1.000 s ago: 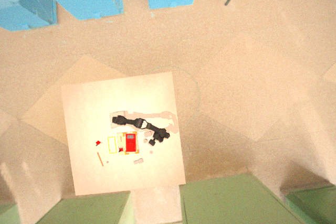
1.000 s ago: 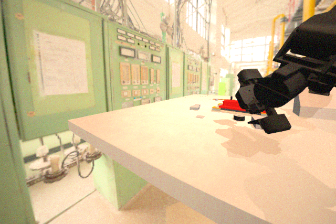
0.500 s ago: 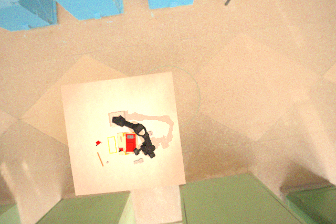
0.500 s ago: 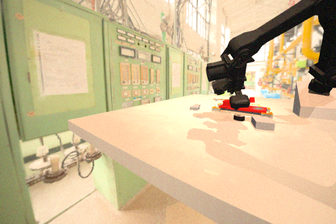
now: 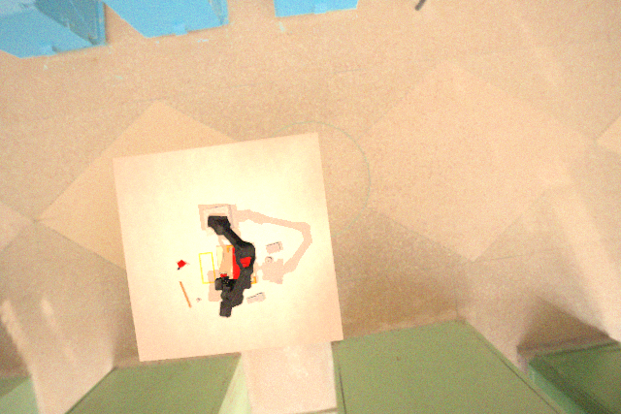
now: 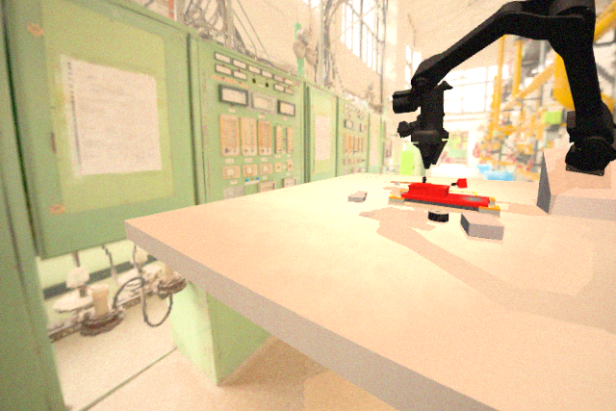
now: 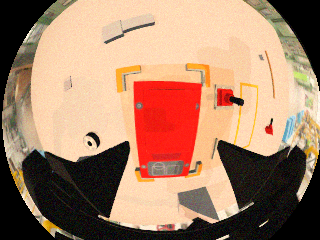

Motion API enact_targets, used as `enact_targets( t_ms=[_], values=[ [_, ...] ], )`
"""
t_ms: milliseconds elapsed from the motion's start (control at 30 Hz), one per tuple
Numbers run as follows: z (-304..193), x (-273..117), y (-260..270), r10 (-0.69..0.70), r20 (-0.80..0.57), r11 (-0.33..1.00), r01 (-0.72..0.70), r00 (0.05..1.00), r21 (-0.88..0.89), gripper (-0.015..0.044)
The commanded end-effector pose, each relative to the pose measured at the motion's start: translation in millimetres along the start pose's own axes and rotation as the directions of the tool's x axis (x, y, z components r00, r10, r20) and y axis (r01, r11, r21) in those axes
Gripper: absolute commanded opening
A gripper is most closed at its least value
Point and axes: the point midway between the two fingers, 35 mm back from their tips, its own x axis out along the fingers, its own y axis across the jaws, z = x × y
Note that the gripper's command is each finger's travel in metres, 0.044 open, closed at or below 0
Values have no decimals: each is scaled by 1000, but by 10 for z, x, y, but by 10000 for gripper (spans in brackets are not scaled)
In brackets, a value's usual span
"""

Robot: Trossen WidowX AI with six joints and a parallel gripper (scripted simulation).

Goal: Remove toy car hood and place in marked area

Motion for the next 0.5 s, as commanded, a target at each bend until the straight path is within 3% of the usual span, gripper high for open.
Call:
enact_targets(
  t_ms=[0,467],
  values=[
    [-1,-13,-51,77,14,997,-78,997,18,440],
    [5,59,-47,77,15,997,-77,997,18,440]
  ],
)
